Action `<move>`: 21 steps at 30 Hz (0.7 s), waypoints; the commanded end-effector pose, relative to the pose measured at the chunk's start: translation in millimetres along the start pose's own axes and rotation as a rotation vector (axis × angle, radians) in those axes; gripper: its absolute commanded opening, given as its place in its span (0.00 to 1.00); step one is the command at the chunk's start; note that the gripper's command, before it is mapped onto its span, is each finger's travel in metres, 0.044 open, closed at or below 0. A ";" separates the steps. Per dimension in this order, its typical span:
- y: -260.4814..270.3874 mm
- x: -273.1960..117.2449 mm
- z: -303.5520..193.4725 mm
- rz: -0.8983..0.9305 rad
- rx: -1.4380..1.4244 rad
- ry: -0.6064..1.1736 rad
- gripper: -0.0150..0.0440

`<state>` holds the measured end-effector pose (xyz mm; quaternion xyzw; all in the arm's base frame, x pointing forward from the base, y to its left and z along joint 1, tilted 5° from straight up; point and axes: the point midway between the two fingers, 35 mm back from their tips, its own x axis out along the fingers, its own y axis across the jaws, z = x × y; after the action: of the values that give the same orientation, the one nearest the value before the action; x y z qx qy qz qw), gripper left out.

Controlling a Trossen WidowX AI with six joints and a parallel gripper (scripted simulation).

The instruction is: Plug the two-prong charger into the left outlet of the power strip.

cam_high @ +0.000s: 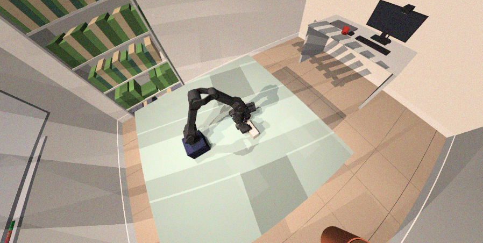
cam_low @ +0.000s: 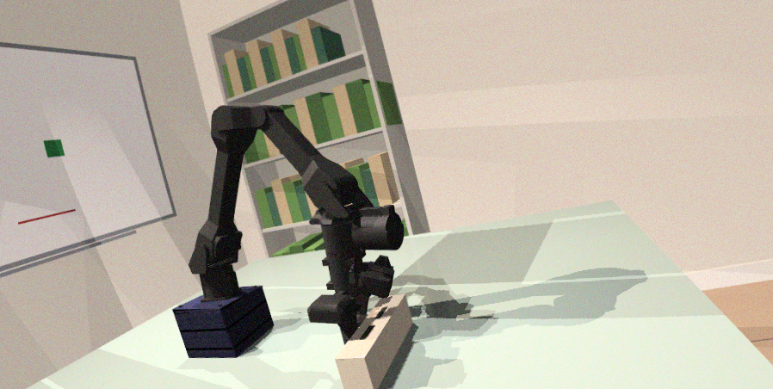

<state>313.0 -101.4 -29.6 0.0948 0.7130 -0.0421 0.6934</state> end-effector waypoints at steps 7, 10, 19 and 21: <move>1.1 -1.6 15.8 0.001 -0.004 -0.037 0.25; 1.1 -1.6 17.0 0.001 -0.004 -0.037 0.25; 1.1 -1.7 18.5 0.001 -0.004 -0.037 0.25; 1.1 -1.7 18.3 0.001 -0.004 -0.037 0.25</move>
<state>318.3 -102.3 -30.2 0.0958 0.7151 -0.0421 0.6911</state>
